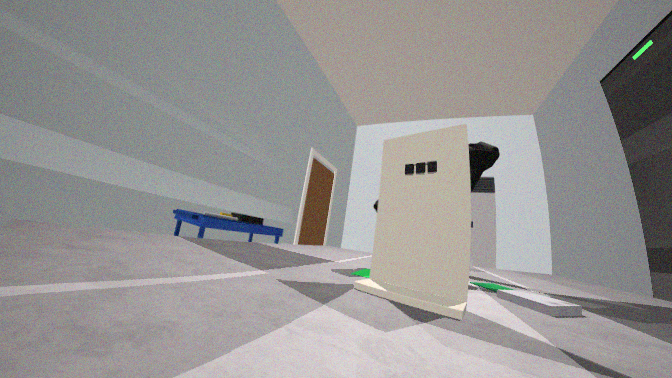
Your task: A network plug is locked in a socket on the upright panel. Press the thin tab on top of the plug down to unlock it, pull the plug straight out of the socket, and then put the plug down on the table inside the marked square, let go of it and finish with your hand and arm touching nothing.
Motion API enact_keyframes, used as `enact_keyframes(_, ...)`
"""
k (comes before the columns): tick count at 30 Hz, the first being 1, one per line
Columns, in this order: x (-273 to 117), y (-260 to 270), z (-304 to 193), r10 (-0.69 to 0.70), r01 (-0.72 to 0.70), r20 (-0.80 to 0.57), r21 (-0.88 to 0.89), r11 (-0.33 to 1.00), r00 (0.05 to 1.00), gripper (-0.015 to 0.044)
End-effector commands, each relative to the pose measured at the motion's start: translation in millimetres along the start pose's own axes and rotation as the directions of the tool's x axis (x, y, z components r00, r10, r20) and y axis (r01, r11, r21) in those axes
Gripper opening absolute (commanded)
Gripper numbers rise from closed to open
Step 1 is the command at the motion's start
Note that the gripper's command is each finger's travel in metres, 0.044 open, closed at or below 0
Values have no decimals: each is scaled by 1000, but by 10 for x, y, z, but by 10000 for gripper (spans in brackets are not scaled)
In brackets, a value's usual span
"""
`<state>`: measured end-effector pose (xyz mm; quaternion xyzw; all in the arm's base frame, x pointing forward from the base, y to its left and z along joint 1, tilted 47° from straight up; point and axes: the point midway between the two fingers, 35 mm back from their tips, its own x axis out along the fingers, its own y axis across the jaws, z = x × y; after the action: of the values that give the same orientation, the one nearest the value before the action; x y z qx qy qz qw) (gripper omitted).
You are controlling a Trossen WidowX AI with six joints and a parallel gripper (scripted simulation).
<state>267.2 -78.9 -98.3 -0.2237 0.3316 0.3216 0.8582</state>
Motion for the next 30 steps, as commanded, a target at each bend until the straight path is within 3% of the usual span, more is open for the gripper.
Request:
enact_keyframes(1, -51, -71, 4, -9, 9, 4, -8, 1000, 1000, 156)
enact_keyframes(30, -406, -263, 9, -10, 10, 5, -8, 1000, 1000, 156)
